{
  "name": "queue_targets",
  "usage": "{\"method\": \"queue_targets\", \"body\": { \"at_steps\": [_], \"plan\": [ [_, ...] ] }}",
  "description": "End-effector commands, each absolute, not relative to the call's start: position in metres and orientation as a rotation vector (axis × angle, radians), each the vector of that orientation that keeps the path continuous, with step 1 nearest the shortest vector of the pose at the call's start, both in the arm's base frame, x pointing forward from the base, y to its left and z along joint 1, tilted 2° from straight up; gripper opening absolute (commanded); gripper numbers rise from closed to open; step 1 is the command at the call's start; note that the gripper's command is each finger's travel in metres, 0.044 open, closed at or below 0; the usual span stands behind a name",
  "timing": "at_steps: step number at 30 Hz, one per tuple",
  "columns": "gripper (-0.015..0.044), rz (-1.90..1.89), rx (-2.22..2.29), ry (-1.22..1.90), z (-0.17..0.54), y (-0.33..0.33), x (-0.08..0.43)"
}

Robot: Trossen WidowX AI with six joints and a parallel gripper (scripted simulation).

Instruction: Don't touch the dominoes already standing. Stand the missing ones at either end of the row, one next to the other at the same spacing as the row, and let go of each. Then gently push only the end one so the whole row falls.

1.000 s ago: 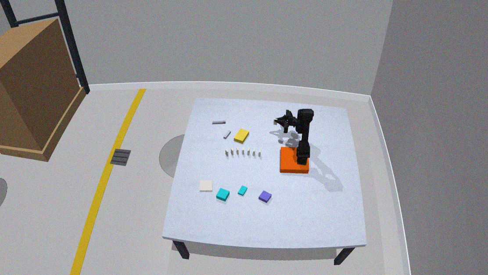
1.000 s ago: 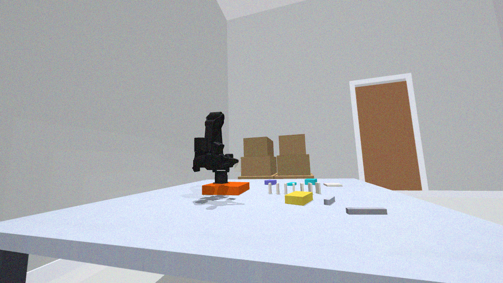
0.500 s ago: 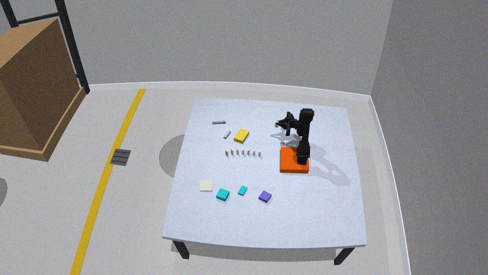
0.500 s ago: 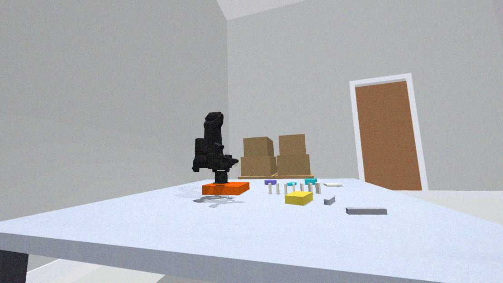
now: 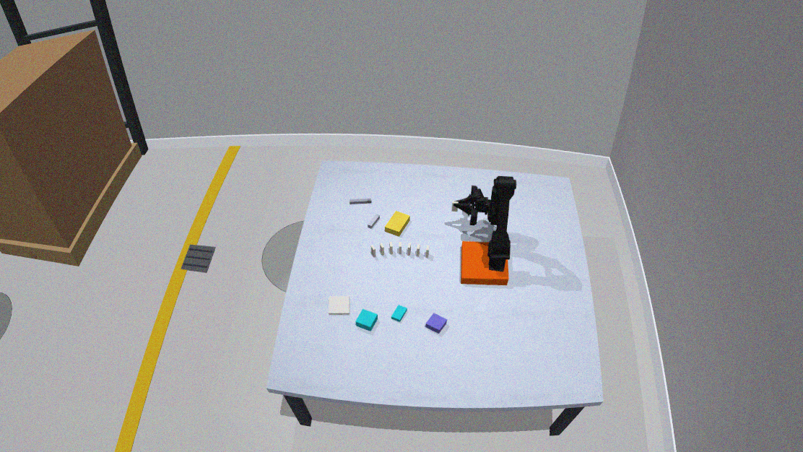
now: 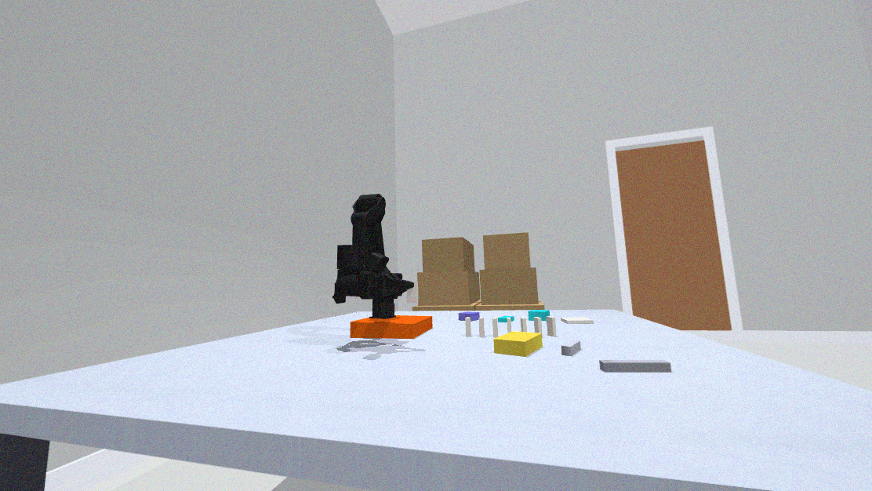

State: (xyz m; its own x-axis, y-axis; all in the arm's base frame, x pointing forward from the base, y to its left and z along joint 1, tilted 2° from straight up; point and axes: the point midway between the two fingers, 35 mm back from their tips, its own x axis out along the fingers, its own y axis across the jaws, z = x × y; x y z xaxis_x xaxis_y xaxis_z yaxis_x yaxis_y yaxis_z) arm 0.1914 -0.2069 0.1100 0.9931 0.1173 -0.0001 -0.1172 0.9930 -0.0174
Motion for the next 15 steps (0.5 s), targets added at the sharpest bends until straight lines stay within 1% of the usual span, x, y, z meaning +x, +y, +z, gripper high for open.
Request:
{"method": "queue_targets", "body": {
  "at_steps": [1,15],
  "plan": [
    [0.0029,0.119,-0.015,0.003,0.098,-0.209,0.193],
    [0.0029,0.123,-0.016,0.018,0.055,-0.21,0.197]
  ]
}}
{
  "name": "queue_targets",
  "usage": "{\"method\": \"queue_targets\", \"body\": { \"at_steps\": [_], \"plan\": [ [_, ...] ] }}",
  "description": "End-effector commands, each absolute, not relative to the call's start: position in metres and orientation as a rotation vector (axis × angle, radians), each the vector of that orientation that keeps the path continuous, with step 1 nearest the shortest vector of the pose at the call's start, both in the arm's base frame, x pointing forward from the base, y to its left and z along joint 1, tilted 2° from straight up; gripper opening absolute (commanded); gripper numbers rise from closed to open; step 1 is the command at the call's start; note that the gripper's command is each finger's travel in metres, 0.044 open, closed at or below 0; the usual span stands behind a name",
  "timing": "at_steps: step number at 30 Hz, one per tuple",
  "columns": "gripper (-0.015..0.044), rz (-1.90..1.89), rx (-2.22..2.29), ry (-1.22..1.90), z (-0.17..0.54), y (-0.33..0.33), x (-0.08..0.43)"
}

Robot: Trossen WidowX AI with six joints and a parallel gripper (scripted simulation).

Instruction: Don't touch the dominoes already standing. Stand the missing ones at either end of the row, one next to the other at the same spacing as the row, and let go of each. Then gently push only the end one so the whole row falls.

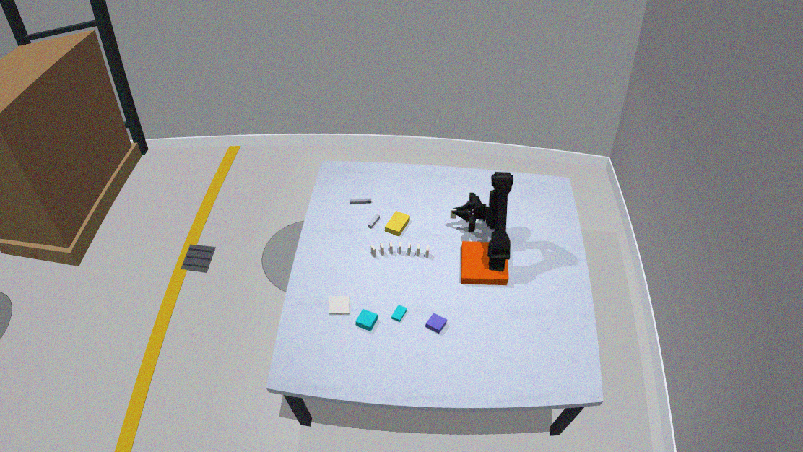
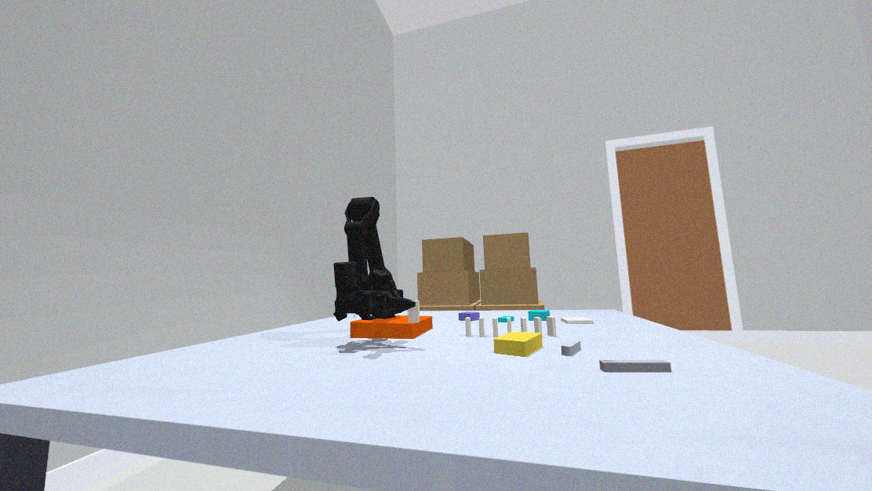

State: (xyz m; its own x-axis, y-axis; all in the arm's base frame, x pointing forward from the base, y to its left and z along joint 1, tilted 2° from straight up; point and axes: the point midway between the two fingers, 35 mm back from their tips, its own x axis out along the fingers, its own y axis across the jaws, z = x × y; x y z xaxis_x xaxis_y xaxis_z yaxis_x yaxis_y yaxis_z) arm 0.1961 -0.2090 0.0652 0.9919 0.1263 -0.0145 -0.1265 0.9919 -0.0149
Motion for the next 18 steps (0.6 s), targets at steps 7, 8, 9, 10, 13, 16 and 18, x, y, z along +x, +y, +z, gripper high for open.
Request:
{"method": "queue_targets", "body": {
  "at_steps": [7,8,9,10,13,16,18],
  "plan": [
    [0.0029,0.126,-0.017,0.028,0.032,-0.207,0.198],
    [0.0029,0.126,-0.018,0.029,0.029,-0.207,0.199],
    [0.0029,0.127,-0.018,0.031,0.026,-0.206,0.199],
    [0.0029,0.127,-0.018,0.032,0.023,-0.205,0.199],
    [0.0029,0.129,-0.018,0.037,0.014,-0.203,0.199],
    [0.0029,0.129,-0.019,0.038,0.012,-0.203,0.199],
    [0.0029,0.129,-0.019,0.038,0.012,-0.203,0.199]
  ]
}}
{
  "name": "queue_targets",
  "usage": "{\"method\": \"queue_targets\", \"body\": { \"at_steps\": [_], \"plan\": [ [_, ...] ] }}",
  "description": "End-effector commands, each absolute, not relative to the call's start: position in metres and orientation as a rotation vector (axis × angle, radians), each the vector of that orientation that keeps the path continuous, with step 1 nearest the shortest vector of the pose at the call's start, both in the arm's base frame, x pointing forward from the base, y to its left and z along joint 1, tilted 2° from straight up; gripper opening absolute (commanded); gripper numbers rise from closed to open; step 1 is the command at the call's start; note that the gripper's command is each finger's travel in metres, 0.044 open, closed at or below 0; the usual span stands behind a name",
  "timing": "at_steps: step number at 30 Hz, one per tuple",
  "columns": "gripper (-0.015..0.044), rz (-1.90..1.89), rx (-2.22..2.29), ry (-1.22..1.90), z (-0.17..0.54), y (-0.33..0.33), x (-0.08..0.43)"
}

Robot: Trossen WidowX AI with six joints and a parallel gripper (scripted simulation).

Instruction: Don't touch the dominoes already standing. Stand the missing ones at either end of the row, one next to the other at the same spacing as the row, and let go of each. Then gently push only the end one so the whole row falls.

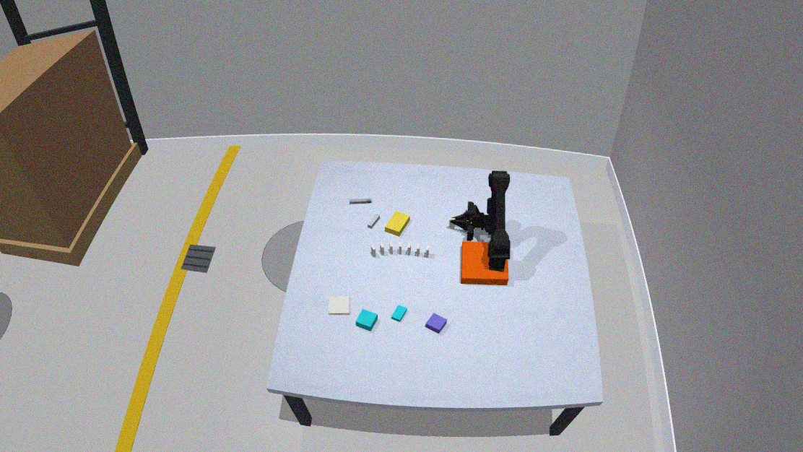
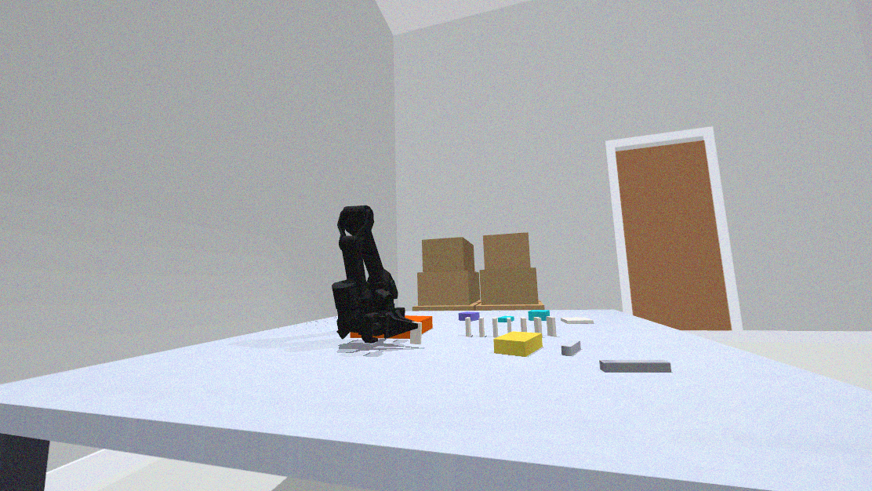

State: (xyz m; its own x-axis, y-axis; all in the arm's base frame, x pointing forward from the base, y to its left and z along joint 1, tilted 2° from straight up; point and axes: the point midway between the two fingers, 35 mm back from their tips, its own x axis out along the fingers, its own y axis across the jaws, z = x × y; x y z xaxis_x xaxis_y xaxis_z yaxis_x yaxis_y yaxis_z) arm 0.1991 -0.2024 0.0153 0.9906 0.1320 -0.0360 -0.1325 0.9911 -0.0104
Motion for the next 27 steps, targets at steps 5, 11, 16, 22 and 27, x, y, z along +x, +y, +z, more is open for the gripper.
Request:
{"method": "queue_targets", "body": {
  "at_steps": [5,11,16,22,27],
  "plan": [
    [0.0029,0.129,-0.019,0.038,0.012,-0.203,0.199],
    [0.0134,0.129,-0.019,0.038,0.012,-0.203,0.199],
    [0.0265,0.129,-0.019,0.038,0.012,-0.203,0.199],
    [0.0422,0.129,-0.019,0.038,0.012,-0.203,0.199],
    [0.044,0.131,-0.017,0.037,0.034,-0.205,0.199]
  ]
}}
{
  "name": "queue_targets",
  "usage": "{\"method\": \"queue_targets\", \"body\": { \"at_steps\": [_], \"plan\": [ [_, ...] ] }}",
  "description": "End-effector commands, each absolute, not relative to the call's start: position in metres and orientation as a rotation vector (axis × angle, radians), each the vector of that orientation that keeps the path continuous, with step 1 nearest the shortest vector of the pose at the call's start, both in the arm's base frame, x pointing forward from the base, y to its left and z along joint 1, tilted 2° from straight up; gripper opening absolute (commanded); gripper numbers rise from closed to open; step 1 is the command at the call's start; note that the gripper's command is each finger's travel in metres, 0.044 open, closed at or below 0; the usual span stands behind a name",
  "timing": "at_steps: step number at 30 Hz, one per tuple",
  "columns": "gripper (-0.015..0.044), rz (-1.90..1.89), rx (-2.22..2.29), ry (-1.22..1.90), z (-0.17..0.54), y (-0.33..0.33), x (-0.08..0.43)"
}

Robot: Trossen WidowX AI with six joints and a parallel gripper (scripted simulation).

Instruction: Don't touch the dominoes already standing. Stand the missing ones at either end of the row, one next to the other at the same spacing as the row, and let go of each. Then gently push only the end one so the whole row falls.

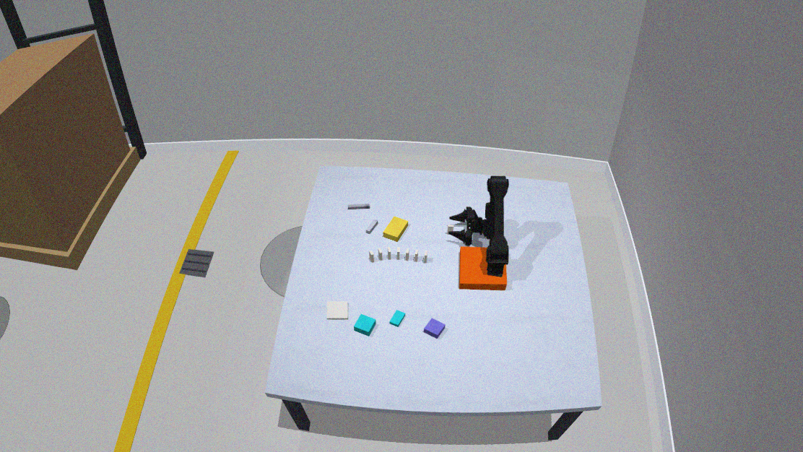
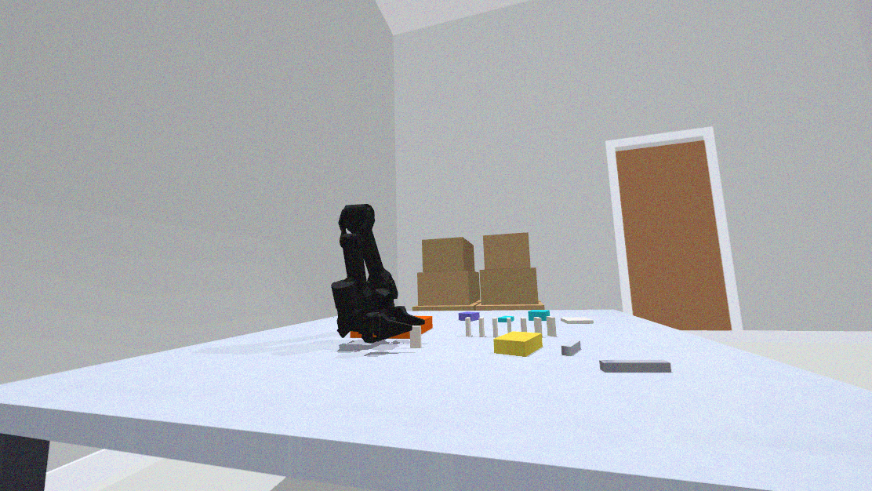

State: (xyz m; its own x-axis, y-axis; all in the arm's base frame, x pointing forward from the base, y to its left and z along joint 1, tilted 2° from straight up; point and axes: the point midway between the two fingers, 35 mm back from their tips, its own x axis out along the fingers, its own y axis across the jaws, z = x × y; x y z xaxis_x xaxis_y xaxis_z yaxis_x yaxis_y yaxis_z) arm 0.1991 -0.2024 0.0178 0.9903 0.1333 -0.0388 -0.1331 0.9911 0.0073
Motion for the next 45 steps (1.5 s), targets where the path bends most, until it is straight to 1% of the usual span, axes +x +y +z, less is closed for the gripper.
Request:
{"method": "queue_targets", "body": {
  "at_steps": [1,4,8,11,19,24,28,32,38,43,45],
  "plan": [
    [0.044,0.132,-0.016,0.037,0.041,-0.205,0.199],
    [0.044,0.134,-0.015,0.036,0.058,-0.203,0.198],
    [0.044,0.131,-0.022,0.036,0.063,-0.204,0.198],
    [0.044,0.079,-0.139,0.039,0.073,-0.225,0.197],
    [0.044,-0.043,-0.273,0.182,0.077,-0.278,0.228],
    [0.044,-0.041,-0.475,0.413,0.073,-0.301,0.258],
    [0.044,0.097,-0.679,0.655,0.064,-0.294,0.273],
    [0.044,0.334,-0.941,0.88,0.067,-0.278,0.278],
    [0.044,0.619,-1.169,1.028,0.079,-0.258,0.272],
    [0.044,0.896,-1.271,1.093,0.088,-0.233,0.255],
    [0.044,0.943,-1.266,1.1,0.089,-0.228,0.25]
  ]
}}
